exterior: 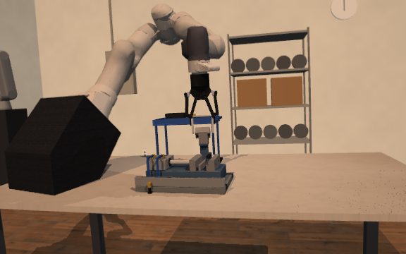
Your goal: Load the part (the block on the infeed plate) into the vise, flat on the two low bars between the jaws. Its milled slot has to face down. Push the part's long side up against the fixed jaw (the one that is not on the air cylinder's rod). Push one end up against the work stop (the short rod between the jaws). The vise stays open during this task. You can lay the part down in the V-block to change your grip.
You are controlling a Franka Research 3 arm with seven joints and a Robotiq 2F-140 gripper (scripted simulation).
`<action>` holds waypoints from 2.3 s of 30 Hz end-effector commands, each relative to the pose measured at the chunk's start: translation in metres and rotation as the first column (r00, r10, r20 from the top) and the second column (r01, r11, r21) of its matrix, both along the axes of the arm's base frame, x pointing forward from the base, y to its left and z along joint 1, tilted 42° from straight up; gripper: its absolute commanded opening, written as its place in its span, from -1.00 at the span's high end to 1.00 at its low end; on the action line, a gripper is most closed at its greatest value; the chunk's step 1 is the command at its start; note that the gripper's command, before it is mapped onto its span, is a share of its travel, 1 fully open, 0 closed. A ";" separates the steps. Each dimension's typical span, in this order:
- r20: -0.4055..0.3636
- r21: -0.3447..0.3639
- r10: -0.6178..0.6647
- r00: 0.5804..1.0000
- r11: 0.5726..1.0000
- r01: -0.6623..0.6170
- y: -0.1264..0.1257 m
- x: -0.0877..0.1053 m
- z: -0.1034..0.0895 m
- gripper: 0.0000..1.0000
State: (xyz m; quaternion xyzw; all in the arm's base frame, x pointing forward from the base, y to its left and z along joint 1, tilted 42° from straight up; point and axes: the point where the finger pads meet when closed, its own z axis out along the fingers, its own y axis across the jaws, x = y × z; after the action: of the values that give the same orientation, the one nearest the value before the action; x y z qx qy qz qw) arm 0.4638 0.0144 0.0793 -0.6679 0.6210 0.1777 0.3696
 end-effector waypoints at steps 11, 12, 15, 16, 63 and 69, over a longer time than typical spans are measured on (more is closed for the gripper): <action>-0.041 -0.243 -0.108 0.993 0.965 0.095 -0.009 0.001 -0.006 -0.02; -0.040 -0.258 -0.112 0.993 0.961 0.098 -0.008 0.001 -0.006 -0.02; -0.040 -0.274 -0.117 0.992 0.956 0.102 -0.008 0.001 -0.006 -0.02; -0.039 -0.289 -0.122 0.992 0.951 0.105 -0.008 0.001 -0.005 -0.02; 0.001 -0.656 -0.233 0.973 0.734 0.176 0.003 0.001 -0.002 -0.02; 0.004 -0.670 -0.237 0.971 0.720 0.179 0.003 0.001 -0.002 -0.02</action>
State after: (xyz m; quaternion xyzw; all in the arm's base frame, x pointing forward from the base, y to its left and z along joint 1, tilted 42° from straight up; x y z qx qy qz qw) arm 0.4657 0.0181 0.0782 -0.7104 0.6904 -0.0639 0.1206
